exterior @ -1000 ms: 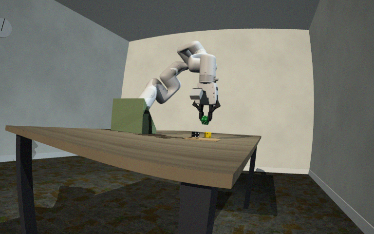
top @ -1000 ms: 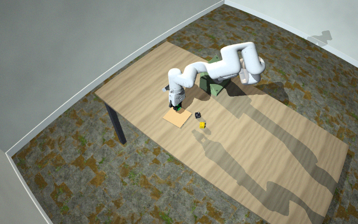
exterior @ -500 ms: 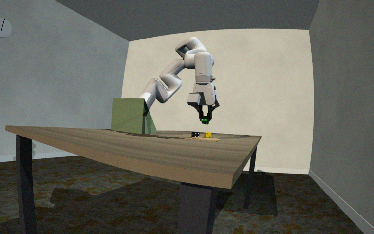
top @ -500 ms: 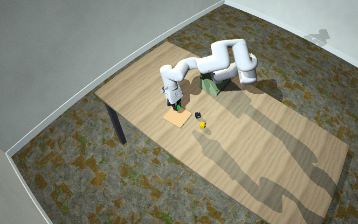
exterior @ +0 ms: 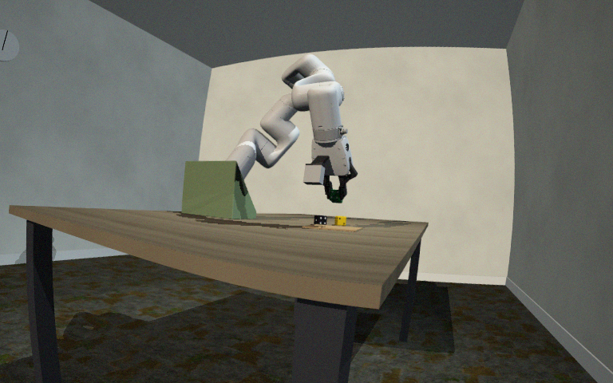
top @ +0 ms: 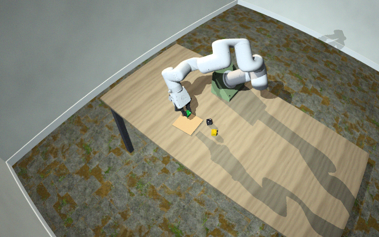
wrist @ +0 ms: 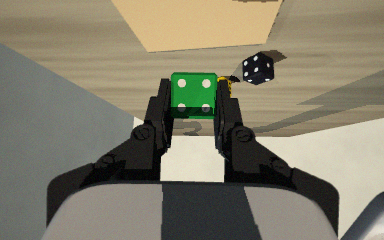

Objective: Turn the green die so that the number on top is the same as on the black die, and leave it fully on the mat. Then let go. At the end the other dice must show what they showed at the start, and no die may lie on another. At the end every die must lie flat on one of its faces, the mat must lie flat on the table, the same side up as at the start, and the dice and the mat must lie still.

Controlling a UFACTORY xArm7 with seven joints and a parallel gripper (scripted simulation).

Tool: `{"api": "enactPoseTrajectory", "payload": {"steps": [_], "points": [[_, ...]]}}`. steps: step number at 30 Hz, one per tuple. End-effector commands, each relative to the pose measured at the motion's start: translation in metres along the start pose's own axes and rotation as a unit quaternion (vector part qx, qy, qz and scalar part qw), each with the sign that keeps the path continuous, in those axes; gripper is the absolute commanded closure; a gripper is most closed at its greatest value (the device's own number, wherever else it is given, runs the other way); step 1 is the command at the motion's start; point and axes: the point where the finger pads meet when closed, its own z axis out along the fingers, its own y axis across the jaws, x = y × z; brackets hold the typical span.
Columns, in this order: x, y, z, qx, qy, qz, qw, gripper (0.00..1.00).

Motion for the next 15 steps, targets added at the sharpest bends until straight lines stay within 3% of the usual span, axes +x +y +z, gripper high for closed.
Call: {"api": "enactPoseTrajectory", "payload": {"steps": [1,9,15], "points": [[0.0012,-0.001,-0.0018,0.001,-0.014,0.0,1.0,0.73],[0.005,-0.0009,-0.0016,0.001,-0.121,0.0,0.993,0.73],[0.0052,-0.0007,-0.0019,0.002,-0.129,-0.001,0.992,0.73]]}}
